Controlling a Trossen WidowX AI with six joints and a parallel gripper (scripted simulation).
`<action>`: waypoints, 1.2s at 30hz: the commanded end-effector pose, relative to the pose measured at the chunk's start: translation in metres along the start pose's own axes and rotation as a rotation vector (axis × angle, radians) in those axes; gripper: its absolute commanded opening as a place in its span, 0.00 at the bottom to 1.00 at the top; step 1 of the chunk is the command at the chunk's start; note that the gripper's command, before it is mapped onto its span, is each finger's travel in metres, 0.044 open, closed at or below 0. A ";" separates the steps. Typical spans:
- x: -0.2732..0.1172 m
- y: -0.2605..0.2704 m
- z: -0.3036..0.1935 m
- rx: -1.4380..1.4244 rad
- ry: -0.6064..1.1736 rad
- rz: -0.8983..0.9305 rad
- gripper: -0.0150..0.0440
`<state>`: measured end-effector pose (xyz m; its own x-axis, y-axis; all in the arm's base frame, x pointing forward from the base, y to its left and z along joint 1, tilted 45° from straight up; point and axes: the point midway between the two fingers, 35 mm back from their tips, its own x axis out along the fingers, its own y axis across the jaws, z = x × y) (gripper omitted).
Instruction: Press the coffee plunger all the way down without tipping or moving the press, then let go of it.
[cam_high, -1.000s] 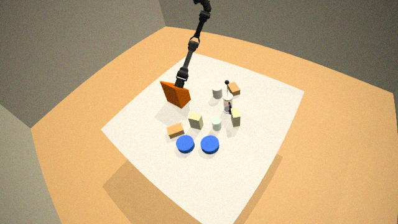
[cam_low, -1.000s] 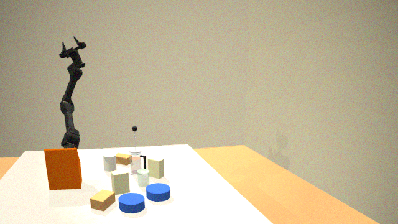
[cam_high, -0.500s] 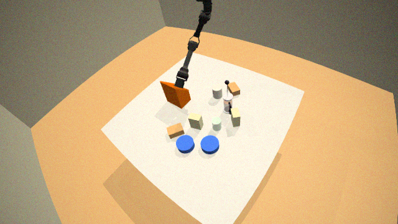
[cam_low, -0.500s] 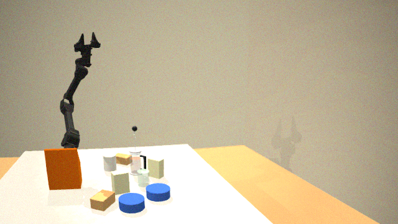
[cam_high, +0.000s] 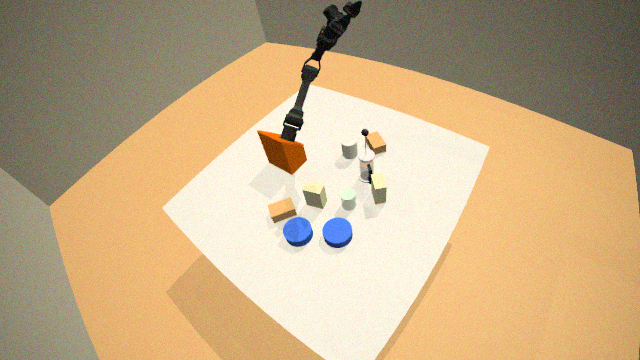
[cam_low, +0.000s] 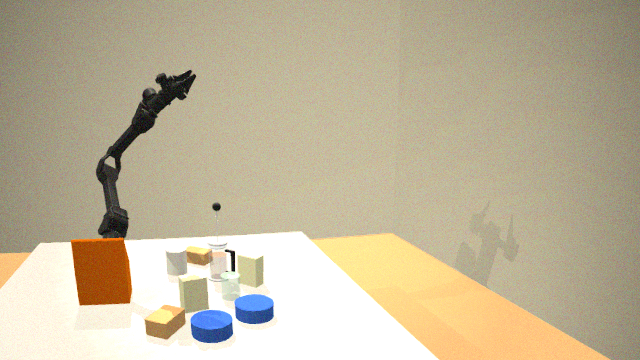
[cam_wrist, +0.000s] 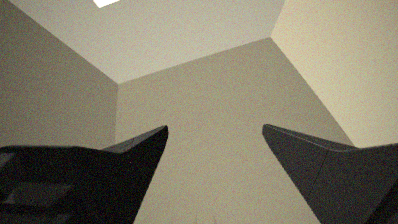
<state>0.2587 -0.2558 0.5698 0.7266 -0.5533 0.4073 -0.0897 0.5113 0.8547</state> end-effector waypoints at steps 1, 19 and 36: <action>-0.002 -0.045 -0.039 -0.105 0.184 -0.065 1.00; -0.152 -0.211 -0.225 -0.296 1.148 0.112 1.00; -0.227 -0.238 -0.294 -0.246 1.266 0.220 1.00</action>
<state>0.3149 -0.0610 0.1798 0.8522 0.4935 -0.1738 -0.2593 0.6868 0.6790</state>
